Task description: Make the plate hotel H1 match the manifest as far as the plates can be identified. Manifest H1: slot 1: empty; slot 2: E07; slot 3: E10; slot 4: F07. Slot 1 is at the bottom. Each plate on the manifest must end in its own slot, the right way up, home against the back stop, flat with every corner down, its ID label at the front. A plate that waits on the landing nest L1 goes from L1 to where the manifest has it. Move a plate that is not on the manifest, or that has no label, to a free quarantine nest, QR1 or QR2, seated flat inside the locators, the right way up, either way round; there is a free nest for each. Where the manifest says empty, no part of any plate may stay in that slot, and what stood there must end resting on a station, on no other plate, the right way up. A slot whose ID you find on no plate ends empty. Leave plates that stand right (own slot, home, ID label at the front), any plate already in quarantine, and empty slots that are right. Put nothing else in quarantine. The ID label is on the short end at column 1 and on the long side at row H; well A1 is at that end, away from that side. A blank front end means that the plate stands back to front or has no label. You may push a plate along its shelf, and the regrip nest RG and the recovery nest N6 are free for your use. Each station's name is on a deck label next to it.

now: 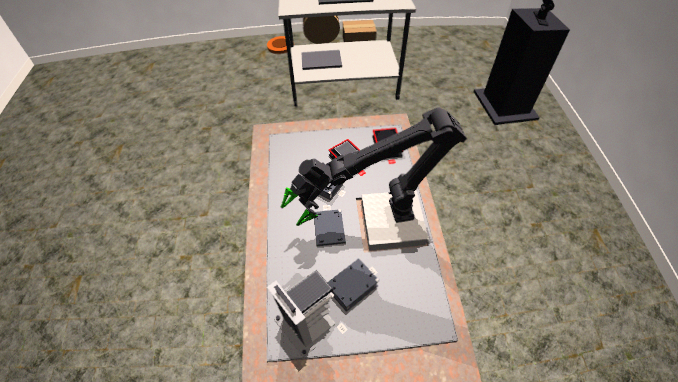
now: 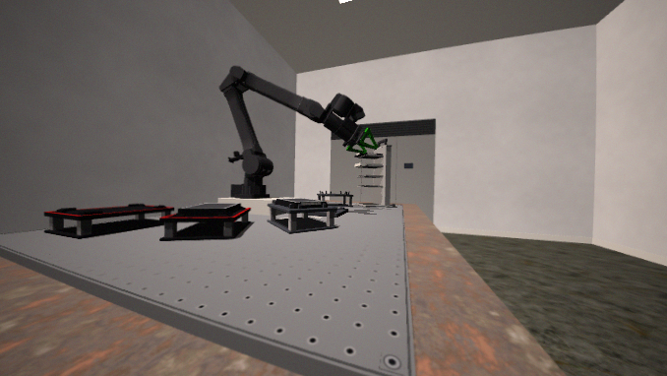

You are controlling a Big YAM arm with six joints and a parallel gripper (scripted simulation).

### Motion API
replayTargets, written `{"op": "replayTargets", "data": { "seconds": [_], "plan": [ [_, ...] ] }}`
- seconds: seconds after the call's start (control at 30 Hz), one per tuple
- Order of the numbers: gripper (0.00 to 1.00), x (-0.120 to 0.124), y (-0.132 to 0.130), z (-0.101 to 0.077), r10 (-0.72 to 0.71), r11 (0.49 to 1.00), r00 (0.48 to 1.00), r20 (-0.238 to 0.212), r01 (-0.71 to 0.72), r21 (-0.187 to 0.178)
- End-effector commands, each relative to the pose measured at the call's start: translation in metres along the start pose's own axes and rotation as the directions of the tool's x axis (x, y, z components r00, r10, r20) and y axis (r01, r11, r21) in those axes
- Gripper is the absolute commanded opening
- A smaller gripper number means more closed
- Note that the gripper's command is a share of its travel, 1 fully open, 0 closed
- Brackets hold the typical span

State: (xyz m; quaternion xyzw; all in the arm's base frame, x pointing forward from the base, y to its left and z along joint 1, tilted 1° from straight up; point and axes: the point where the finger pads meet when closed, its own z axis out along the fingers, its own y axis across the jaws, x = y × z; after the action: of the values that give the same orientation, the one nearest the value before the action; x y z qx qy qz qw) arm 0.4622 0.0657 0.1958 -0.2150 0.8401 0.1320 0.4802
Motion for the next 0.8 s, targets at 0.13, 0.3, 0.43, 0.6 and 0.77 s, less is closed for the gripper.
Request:
{"op": "replayTargets", "data": {
  "seconds": [0.13, 0.3, 0.43, 0.6, 0.77],
  "plan": [
    [1.00, -0.019, 0.027, -0.007, -0.010, 1.000, 0.999, 0.053, 0.010, -0.002],
    [1.00, -0.019, 0.044, -0.007, -0.008, 1.000, 0.999, 0.054, 0.008, -0.003],
    [1.00, -0.019, 0.050, -0.007, -0.007, 1.000, 0.998, 0.055, 0.007, -0.003],
    [1.00, -0.019, 0.067, -0.008, -0.004, 1.000, 0.998, 0.055, 0.005, -0.005],
    [1.00, -0.018, 0.084, -0.008, -0.002, 1.000, 0.998, 0.056, 0.002, -0.006]
  ]
}}
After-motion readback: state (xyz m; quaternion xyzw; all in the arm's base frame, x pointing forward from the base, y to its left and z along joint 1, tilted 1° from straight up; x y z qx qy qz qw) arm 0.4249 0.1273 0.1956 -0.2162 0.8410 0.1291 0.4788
